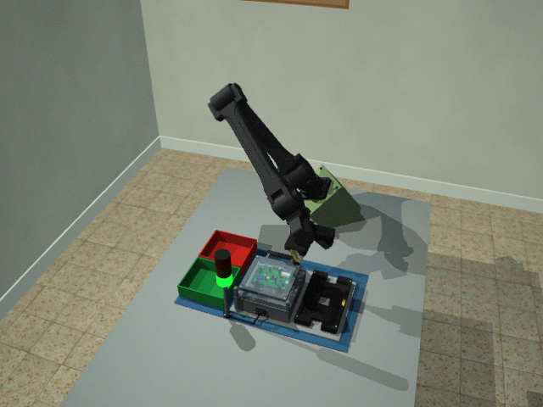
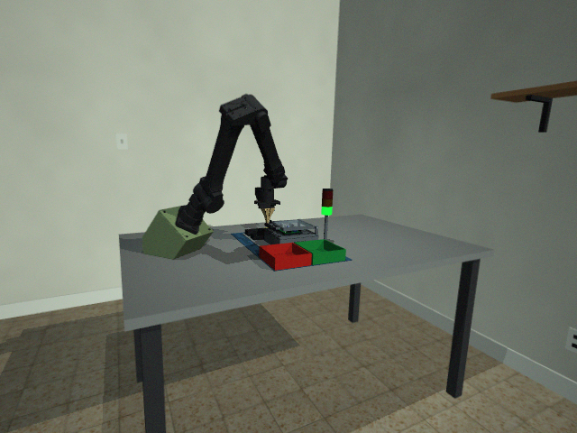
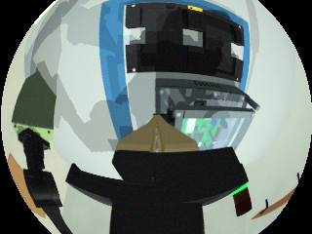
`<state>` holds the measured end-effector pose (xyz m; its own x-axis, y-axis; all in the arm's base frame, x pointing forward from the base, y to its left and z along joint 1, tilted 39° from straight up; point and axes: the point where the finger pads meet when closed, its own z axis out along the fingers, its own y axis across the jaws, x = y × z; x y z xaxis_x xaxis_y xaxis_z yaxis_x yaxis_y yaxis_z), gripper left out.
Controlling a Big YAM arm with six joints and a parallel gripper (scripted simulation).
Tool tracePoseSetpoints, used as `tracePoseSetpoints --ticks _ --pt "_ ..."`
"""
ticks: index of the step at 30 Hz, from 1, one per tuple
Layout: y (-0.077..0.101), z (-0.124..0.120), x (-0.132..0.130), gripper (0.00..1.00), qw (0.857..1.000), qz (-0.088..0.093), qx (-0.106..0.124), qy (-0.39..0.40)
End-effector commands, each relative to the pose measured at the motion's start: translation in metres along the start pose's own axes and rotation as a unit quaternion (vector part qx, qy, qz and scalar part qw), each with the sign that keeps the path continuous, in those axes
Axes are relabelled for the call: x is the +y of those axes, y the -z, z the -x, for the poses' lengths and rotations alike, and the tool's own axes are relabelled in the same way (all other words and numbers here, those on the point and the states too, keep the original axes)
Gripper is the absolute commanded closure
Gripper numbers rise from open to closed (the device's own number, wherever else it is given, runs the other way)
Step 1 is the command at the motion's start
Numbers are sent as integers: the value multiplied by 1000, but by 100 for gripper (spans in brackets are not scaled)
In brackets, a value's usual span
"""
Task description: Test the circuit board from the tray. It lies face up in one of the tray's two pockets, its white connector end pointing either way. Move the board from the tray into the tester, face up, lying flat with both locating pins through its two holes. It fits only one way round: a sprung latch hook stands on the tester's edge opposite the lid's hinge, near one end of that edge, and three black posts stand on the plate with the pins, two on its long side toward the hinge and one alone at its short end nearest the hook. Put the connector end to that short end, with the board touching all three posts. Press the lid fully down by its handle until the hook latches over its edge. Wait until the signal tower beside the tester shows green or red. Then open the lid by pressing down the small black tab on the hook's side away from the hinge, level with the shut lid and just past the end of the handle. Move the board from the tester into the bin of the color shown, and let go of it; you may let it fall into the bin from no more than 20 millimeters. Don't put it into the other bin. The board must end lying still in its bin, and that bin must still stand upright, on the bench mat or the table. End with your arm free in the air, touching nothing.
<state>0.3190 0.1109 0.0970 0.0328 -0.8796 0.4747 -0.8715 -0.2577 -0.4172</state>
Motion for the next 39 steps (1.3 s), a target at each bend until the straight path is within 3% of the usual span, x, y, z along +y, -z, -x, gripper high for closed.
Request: tracePoseSetpoints --ticks 1,39 --pt "-8 0 1 100 1000 6 2 3" --pt "-7 1 -2 100 1000 4 1 0"
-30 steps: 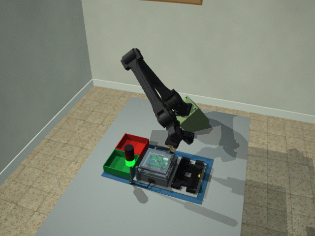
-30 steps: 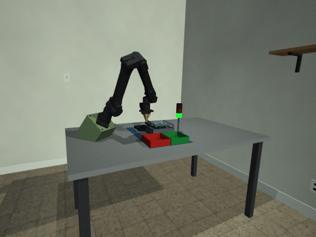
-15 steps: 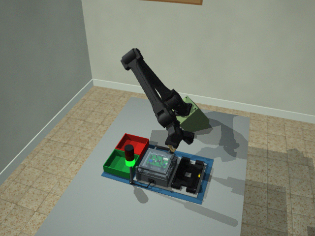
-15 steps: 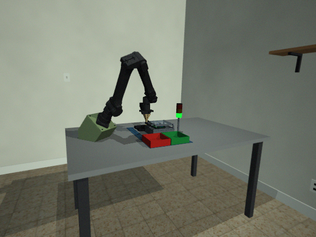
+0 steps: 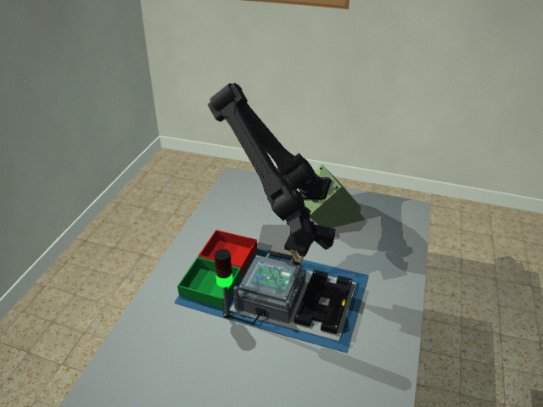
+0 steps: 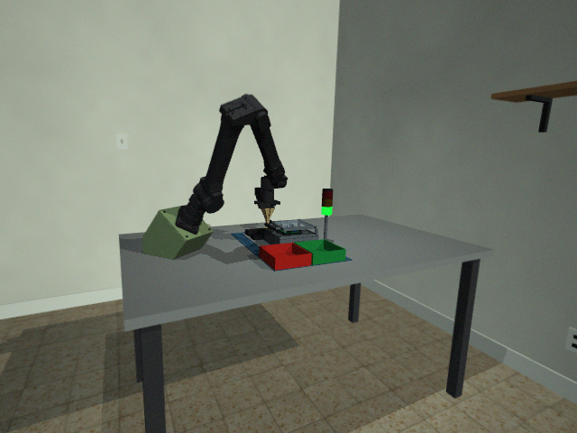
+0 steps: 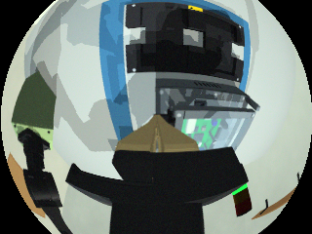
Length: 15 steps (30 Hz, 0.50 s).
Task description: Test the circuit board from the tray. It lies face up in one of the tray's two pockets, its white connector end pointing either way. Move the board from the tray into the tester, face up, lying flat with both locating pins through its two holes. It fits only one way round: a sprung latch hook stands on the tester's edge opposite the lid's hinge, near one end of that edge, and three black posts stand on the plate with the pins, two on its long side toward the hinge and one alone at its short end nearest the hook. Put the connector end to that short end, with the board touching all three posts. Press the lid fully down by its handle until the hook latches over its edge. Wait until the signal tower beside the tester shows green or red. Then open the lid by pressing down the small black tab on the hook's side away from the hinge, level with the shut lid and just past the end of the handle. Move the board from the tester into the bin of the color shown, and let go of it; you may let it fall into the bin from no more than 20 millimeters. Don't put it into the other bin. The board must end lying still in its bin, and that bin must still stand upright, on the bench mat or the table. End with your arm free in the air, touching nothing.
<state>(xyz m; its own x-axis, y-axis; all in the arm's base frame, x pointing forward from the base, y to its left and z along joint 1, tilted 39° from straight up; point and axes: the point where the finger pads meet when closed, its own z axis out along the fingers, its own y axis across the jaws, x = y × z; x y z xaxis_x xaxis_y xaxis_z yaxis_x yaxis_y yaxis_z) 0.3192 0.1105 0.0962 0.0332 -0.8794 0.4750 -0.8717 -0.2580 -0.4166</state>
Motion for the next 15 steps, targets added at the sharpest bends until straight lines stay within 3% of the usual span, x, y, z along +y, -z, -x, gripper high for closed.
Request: tracePoseSetpoints --ticks 1,15 --pt "-6 1 -2 100 1000 4 1 -1" --pt "-9 0 1 100 1000 6 2 2"
